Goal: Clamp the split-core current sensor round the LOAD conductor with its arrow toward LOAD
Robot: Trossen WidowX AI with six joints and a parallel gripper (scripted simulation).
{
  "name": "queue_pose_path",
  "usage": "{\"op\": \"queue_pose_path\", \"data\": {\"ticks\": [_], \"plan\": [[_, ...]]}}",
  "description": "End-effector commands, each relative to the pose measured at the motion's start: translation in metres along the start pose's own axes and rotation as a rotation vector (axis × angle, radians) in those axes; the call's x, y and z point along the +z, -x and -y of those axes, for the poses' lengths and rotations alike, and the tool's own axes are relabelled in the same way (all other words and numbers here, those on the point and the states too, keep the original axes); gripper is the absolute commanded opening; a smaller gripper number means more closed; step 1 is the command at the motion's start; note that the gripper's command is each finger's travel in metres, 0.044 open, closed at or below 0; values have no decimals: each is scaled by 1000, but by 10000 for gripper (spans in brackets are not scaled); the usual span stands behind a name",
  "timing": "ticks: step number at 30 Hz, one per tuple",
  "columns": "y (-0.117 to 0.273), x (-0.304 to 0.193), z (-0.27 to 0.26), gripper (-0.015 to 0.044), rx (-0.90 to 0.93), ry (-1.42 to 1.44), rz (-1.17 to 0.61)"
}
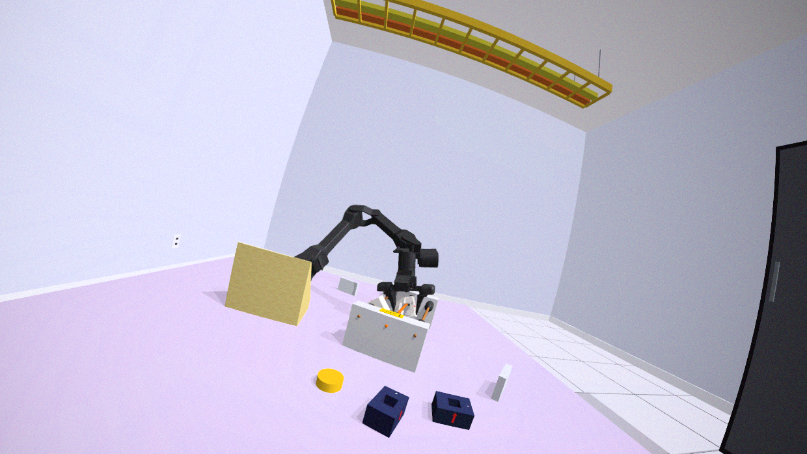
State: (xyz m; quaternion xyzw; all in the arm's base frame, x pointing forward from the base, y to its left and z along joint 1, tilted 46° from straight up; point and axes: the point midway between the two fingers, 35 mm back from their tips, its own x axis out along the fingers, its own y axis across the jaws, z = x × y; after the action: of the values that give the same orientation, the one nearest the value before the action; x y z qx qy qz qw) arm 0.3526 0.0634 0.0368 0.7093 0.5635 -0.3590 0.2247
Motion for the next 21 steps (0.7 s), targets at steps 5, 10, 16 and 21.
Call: {"op": "queue_pose_path", "data": {"ticks": [5,10,16,21], "plan": [[0,0,0,367,1,0,-1],[12,-2,1,440,109,6,-11],[22,-4,3,440,211,10,-27],[16,-5,1,440,210,10,-27]]}}
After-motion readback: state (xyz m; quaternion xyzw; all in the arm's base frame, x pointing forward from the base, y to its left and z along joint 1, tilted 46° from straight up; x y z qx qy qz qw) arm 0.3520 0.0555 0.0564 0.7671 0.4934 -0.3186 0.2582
